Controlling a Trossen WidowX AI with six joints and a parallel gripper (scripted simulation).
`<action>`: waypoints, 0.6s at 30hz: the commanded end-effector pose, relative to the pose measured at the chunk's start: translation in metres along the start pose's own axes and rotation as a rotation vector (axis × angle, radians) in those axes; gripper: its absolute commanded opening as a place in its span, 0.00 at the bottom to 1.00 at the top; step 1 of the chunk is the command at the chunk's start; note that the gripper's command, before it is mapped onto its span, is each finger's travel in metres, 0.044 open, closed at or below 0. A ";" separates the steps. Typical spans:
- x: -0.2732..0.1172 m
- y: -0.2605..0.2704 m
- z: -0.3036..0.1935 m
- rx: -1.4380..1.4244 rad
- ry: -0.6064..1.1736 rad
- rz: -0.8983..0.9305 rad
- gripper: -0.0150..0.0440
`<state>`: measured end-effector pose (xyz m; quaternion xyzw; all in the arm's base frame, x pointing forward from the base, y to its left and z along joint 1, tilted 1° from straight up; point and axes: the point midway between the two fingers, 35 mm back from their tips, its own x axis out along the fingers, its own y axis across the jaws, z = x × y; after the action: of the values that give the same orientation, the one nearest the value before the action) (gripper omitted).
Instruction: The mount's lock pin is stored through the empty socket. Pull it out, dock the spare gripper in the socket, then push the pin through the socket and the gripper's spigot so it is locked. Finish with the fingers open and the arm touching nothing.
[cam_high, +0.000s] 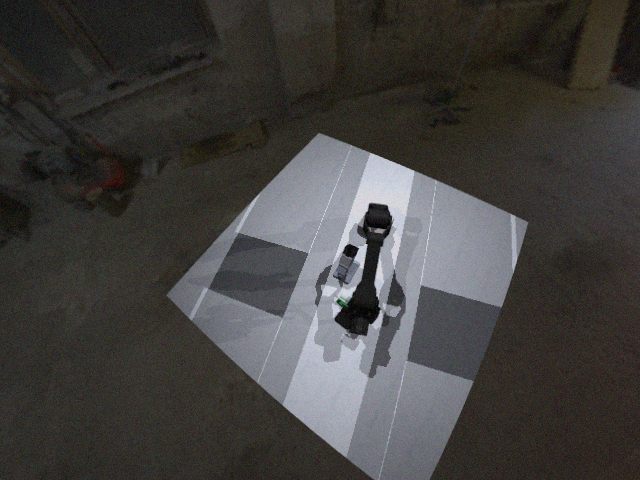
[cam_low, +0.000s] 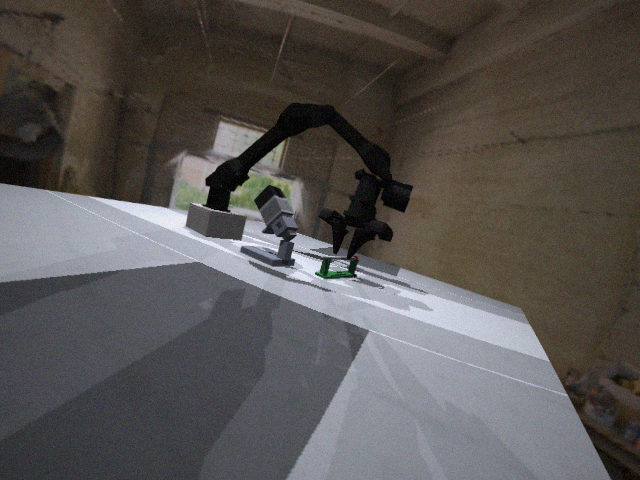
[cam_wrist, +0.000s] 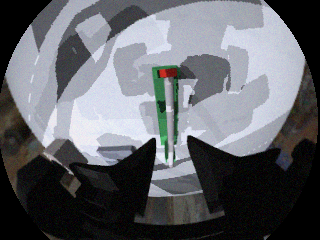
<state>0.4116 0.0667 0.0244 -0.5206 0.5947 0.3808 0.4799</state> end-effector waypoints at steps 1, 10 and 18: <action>0.008 0.000 0.001 -0.004 0.007 0.002 0.56; 0.022 0.000 0.004 -0.004 0.007 0.002 0.56; 0.035 0.000 0.007 -0.004 0.007 0.002 0.56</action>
<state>0.4131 0.0660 -0.0049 -0.5206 0.5947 0.3808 0.4799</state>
